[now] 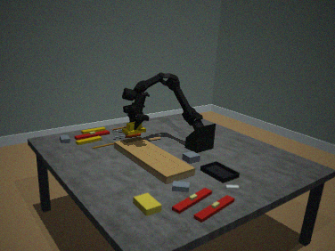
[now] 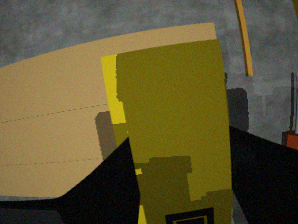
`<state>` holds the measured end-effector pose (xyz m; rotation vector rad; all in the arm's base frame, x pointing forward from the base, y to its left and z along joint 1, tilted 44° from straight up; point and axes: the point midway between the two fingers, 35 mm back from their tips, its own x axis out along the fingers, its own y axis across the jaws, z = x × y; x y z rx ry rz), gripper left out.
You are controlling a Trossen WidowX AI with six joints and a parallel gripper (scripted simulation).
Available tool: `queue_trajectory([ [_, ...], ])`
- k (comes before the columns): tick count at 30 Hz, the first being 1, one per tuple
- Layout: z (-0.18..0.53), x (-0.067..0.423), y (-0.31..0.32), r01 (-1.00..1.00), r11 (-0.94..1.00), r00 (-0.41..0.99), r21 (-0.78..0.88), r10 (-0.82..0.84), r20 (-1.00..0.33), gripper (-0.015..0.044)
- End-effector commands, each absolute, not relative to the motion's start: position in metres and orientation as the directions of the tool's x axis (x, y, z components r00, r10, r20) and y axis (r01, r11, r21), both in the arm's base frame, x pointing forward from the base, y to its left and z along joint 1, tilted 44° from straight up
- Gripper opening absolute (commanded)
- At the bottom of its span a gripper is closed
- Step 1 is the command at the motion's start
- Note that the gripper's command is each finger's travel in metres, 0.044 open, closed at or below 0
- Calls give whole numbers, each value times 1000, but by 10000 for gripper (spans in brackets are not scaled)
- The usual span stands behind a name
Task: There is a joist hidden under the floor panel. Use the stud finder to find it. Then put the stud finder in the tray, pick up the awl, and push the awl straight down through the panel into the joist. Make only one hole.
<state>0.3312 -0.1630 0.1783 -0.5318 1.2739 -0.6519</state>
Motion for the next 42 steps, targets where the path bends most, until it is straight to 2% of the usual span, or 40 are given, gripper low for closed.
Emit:
queue_trajectory([
  [1,196,332,-150,155,704,164,-693,-710,-685,0],
  [9,197,339,-130,113,718,174,-686,-694,-698,0],
  [26,94,389,-3,-321,759,208,-566,-527,-824,0],
  [42,-9,367,121,-676,623,138,-393,-416,-899,0],
])
